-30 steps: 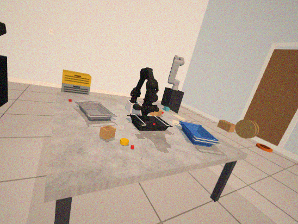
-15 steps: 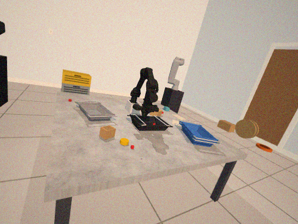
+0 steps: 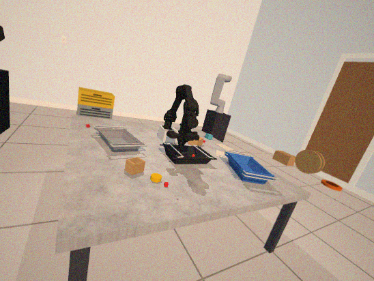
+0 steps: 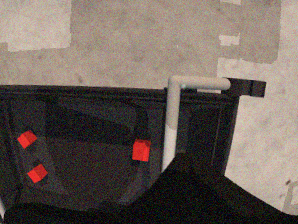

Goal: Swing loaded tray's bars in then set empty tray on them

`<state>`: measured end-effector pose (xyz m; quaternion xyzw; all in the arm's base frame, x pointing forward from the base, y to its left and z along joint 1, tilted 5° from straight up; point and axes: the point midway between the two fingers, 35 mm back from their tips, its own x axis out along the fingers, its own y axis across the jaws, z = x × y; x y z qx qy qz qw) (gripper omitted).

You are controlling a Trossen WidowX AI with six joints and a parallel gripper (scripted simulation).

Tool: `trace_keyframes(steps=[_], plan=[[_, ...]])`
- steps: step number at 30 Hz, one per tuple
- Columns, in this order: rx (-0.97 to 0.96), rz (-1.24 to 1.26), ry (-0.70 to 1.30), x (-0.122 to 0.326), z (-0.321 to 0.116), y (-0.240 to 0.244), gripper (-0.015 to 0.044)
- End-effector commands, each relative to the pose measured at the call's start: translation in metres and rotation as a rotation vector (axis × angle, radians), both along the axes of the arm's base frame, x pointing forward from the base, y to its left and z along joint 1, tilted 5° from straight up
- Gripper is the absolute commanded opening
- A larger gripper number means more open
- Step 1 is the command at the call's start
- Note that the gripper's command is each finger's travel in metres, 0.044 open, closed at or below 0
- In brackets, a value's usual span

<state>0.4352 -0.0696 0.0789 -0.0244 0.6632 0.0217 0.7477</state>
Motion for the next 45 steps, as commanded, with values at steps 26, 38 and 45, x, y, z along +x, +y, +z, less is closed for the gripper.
trace_keyframes(steps=[26,38,45], plan=[[0.000,0.000,0.000,0.000,0.003,0.000,0.0184],[0.001,0.005,0.015,-0.012,0.057,-0.012,0.0440],[-0.016,0.067,0.020,-0.071,0.034,-0.112,0.0440]])
